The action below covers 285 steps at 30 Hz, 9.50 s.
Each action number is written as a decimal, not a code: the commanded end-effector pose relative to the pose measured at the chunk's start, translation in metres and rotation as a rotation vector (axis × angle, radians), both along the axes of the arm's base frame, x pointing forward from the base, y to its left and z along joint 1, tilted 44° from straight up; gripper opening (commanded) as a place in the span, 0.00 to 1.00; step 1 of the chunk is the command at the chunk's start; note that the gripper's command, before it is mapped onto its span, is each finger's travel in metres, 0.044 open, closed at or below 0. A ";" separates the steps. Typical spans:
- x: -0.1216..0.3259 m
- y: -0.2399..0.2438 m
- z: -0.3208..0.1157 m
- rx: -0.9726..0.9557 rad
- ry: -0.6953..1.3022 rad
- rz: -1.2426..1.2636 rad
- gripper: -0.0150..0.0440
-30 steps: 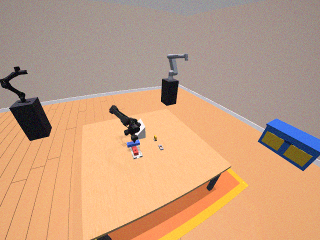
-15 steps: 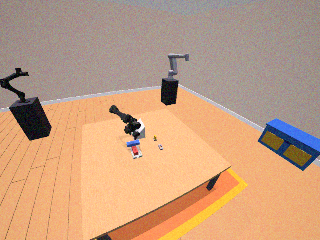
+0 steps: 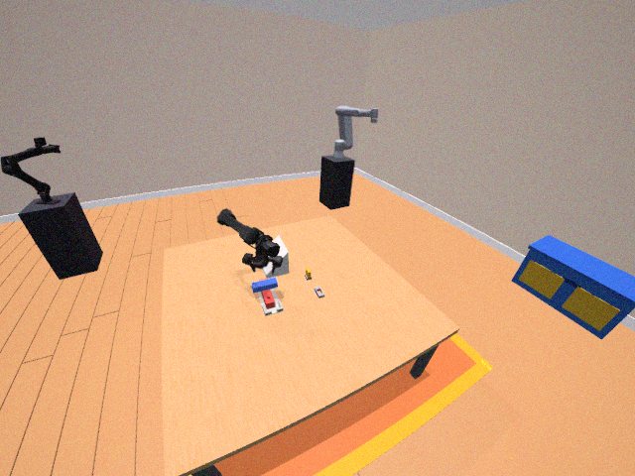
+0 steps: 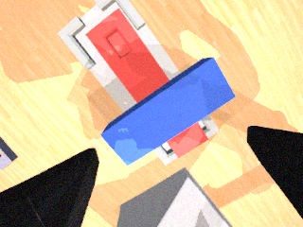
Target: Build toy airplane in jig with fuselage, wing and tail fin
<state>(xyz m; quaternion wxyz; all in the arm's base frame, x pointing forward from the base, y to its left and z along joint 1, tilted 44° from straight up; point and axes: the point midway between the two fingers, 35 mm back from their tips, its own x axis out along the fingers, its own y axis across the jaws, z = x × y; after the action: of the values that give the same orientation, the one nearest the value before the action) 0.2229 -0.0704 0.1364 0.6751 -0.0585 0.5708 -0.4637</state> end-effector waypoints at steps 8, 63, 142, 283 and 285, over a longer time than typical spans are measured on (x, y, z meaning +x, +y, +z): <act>0.000 -0.001 -0.002 0.039 0.309 0.318 1.00; -0.022 0.139 -0.241 0.051 0.304 0.321 1.00; -0.006 0.147 -0.249 0.077 0.246 0.355 0.25; 0.076 -0.041 -0.033 0.042 0.323 0.341 0.25; 0.075 -0.044 -0.031 0.039 0.324 0.340 0.25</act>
<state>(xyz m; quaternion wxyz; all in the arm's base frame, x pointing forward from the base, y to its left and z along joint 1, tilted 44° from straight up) 0.2996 -0.1060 0.0993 0.6451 -0.2103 0.6645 -0.3131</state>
